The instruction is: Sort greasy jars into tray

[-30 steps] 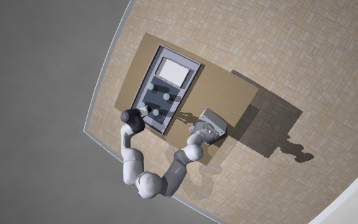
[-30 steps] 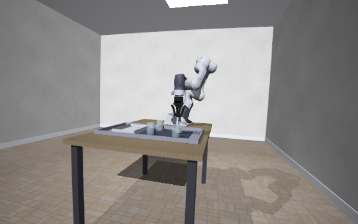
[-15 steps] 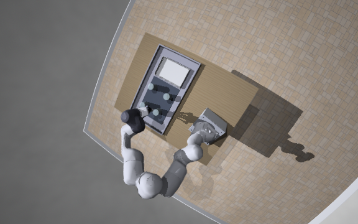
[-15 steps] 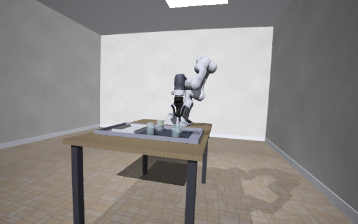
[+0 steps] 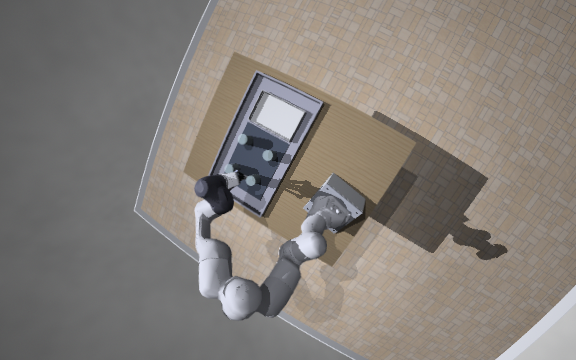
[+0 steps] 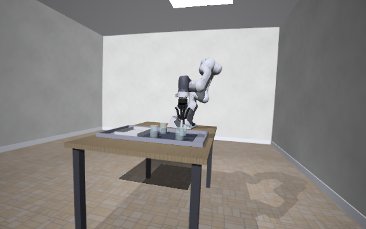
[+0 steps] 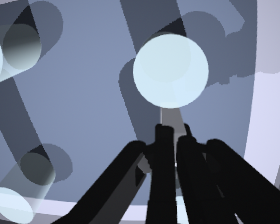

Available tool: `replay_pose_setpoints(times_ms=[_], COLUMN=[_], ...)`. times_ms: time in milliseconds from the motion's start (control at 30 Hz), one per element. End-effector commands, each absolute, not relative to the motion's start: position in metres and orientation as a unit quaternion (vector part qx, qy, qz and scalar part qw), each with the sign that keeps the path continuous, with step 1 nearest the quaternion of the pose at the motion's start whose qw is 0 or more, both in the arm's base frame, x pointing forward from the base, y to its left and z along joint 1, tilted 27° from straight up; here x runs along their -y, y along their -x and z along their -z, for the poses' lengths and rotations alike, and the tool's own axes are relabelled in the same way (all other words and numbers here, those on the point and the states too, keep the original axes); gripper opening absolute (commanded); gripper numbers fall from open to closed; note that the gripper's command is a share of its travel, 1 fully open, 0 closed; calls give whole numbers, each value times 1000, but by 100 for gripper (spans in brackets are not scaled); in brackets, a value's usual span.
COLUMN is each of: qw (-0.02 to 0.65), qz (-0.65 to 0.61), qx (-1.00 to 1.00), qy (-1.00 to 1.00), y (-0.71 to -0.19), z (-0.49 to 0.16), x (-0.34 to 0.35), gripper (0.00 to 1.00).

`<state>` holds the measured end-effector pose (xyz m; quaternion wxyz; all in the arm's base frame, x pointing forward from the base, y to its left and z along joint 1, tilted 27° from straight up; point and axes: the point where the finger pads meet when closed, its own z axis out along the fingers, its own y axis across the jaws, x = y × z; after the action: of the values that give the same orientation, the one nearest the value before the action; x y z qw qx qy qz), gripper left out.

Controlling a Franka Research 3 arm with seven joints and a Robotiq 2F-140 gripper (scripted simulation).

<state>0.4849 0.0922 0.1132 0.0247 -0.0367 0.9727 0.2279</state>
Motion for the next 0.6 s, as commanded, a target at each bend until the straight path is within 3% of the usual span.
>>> replay_pose_setpoints(times_ms=[0,567], qw=[27,27], qz=[-228,-228], qx=[-973,-973], qy=[39,39], y=[-485,-483], z=[-114,-115], x=[-93,-92], gripper=[0,0])
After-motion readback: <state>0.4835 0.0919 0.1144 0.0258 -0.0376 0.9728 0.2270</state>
